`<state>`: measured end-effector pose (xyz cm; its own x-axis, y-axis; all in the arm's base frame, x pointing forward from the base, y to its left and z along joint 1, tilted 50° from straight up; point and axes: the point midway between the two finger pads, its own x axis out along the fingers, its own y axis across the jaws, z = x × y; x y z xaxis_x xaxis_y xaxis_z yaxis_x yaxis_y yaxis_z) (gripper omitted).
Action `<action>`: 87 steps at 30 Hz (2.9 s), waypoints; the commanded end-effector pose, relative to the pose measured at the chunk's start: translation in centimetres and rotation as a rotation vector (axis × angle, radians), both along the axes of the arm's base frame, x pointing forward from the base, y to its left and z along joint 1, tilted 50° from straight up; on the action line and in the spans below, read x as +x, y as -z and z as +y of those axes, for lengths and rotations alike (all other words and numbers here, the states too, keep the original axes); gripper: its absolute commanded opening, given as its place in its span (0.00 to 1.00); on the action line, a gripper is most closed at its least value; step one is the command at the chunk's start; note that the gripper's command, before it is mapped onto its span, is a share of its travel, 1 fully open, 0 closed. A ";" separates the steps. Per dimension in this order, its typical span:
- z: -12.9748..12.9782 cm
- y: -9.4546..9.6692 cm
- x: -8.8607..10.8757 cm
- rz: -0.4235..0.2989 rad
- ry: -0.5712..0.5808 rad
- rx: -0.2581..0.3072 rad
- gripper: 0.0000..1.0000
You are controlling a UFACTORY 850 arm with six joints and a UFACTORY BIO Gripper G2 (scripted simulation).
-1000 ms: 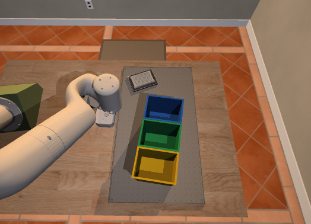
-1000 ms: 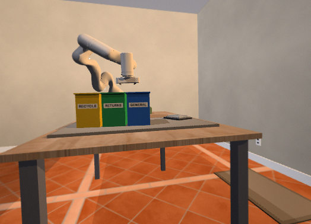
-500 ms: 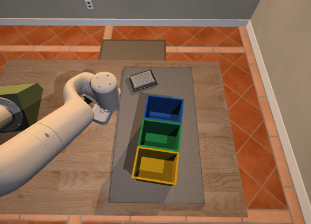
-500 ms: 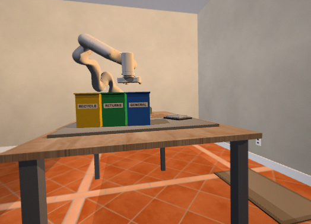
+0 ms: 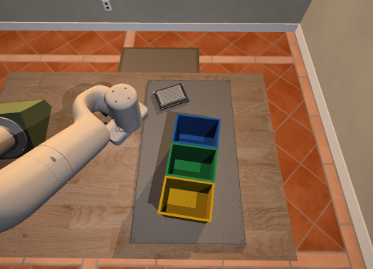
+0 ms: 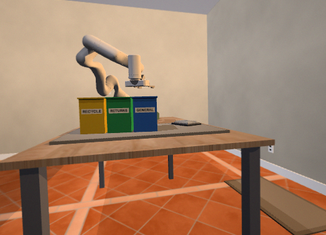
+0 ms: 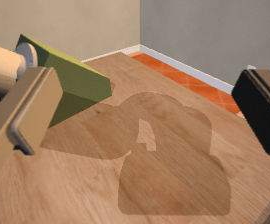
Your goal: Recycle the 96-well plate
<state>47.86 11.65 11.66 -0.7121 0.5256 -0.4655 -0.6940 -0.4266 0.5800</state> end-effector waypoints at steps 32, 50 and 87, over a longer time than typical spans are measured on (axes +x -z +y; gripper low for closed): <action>3.7 4.7 9.0 -0.619 0.516 -0.086 0.37; 3.1 3.9 14.9 -0.979 0.820 -0.123 0.37; -2.3 -3.3 20.5 -1.655 1.403 -0.166 0.37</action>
<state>68.06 9.97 14.00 0.9577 0.1548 -0.2425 -0.2845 0.6359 -0.7174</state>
